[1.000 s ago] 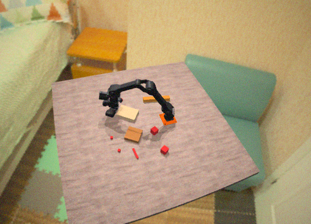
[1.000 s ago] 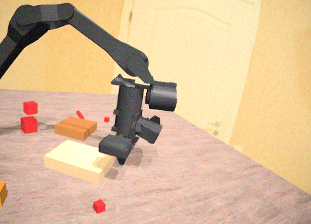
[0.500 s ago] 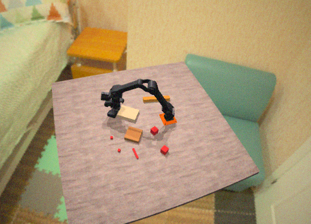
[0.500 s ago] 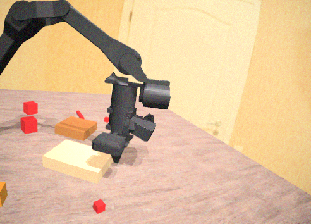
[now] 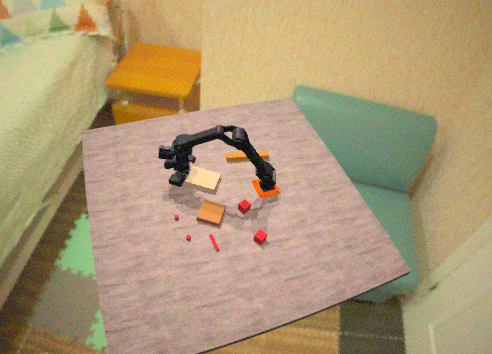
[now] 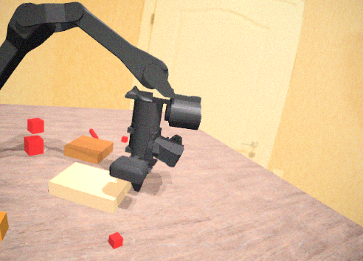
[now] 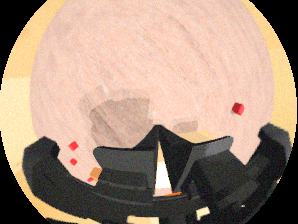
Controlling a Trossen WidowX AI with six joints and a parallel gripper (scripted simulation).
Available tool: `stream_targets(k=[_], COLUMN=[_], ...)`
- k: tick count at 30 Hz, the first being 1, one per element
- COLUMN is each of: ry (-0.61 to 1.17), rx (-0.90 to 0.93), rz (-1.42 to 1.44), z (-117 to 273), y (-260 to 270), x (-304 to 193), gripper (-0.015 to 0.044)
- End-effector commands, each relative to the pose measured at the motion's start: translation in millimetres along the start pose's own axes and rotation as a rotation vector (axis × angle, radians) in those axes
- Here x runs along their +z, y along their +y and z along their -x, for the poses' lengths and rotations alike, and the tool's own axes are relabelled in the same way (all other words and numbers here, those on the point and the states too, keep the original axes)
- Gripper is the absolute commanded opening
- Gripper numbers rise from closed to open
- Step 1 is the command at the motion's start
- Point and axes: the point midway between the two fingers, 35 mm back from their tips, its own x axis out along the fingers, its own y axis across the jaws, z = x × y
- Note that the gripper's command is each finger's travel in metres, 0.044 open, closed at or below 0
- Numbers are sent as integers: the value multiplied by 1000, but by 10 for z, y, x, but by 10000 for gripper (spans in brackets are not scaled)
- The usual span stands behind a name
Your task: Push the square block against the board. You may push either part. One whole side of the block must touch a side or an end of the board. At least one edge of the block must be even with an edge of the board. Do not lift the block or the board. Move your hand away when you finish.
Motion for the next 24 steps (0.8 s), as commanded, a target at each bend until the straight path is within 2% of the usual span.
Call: stream_targets(k=[1,21,24], ry=[-4,-7,-5], rx=[1,1,1], rz=[1,1,-3], z=[12,2,202], y=[7,8,10], x=[71,388,353], gripper=[0,0,0])
